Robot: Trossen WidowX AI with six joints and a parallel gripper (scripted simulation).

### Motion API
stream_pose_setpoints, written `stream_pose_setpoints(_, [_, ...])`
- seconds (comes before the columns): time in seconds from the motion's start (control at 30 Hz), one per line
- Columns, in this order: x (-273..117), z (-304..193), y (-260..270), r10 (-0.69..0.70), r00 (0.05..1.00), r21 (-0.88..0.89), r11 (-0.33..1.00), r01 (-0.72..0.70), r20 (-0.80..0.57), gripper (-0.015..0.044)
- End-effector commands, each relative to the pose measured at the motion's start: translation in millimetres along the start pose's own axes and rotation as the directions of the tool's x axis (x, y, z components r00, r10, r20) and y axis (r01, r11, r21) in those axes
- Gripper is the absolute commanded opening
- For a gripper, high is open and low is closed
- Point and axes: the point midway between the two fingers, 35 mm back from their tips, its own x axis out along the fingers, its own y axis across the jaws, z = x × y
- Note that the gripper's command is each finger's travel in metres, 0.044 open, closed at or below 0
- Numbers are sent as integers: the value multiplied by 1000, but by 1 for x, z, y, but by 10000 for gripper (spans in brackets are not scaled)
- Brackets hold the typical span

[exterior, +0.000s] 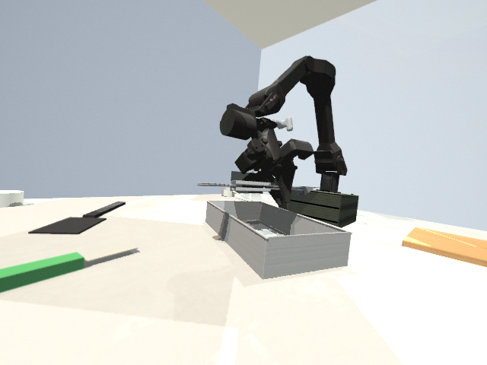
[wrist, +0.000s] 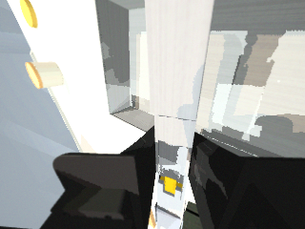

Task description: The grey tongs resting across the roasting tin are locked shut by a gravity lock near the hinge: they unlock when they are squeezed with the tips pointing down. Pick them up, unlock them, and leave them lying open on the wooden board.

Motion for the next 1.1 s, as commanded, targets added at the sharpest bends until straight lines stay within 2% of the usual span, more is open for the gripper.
stream_pose_setpoints(0.0, [-25,3,15,6,1000,-11,1000,-6,21,-150])
stream_pose_setpoints(0.37, [-24,2,14,-22,1000,-8,1000,22,16,-150])
stream_pose_setpoints(0.63, [-19,0,12,-233,973,1,973,233,-3,-150])
stream_pose_setpoints(0.9, [-21,0,12,-452,892,1,892,452,15,-150])
stream_pose_setpoints(1.07, [-22,0,12,-489,872,1,872,489,23,-150])
